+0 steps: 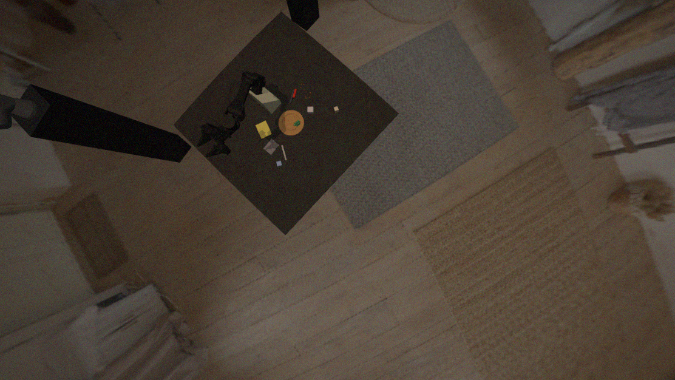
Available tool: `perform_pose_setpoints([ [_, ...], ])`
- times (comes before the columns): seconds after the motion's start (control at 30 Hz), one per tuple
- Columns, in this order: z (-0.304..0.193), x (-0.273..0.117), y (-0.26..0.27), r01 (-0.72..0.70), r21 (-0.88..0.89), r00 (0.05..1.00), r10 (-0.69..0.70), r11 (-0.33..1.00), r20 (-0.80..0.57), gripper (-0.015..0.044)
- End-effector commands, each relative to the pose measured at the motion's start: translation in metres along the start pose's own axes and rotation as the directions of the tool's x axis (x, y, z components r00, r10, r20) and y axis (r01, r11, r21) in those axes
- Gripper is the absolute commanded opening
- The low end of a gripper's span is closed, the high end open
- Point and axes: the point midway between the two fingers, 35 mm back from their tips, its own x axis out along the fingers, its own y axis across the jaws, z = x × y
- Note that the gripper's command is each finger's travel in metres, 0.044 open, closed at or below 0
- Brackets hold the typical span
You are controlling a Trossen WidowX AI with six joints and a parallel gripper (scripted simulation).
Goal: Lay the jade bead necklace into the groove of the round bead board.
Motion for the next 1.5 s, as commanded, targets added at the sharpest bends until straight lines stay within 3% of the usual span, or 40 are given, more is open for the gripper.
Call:
perform_pose_setpoints([
  [0.0,-0.001,-0.001,0.001,-0.002,-0.005,1.0,0.002,1.0,-0.003,0.0374],
  [0.17,-0.024,-0.015,0.019,-0.066,-0.14,0.996,0.056,0.988,-0.075,0.025],
  [0.5,-0.08,-0.054,0.052,-0.251,-0.414,0.956,0.157,0.875,-0.249,0.025],
  [0.83,-0.136,-0.101,0.075,-0.456,-0.6,0.878,0.221,0.657,-0.425,0.025],
  [1.47,-0.235,-0.205,0.085,-0.757,-0.65,0.646,0.238,0.073,-0.726,0.025],
])
